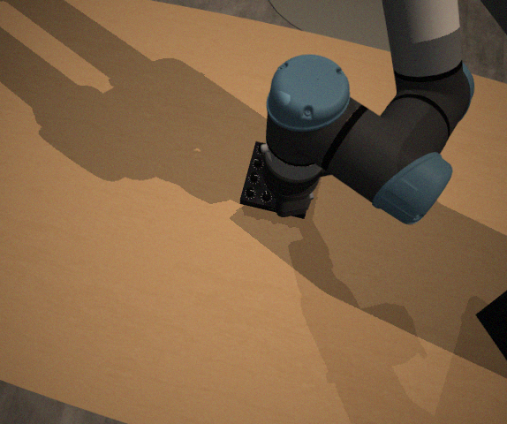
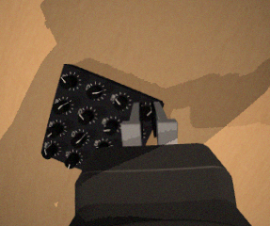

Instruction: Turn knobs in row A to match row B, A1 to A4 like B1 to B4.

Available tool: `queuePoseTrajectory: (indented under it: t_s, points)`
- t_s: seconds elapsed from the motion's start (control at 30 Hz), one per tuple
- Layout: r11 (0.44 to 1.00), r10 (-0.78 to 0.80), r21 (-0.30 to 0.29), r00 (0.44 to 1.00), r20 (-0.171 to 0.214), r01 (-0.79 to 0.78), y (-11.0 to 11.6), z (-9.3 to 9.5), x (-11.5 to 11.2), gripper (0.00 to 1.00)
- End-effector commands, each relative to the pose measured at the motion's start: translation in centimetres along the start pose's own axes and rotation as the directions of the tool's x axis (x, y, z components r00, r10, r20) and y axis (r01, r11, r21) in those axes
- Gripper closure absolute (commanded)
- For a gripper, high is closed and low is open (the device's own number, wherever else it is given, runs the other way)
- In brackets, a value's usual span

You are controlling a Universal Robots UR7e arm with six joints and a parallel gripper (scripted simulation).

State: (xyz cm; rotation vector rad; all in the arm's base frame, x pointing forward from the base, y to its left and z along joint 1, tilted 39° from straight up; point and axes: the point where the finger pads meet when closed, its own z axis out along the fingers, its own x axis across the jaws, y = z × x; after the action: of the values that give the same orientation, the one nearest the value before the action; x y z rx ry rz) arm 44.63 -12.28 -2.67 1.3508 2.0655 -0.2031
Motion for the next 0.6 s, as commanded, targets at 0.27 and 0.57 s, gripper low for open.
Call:
queuePoseTrajectory:
  t_s: [0.27,0.57]
  points:
    - [0.965,-0.262,-0.003,0.965,0.001,0.262,0.02,-0.03,-0.01,0.7]
    - [0.911,-0.412,-0.002,0.911,0.001,0.412,0.02,-0.03,-0.01,0.7]
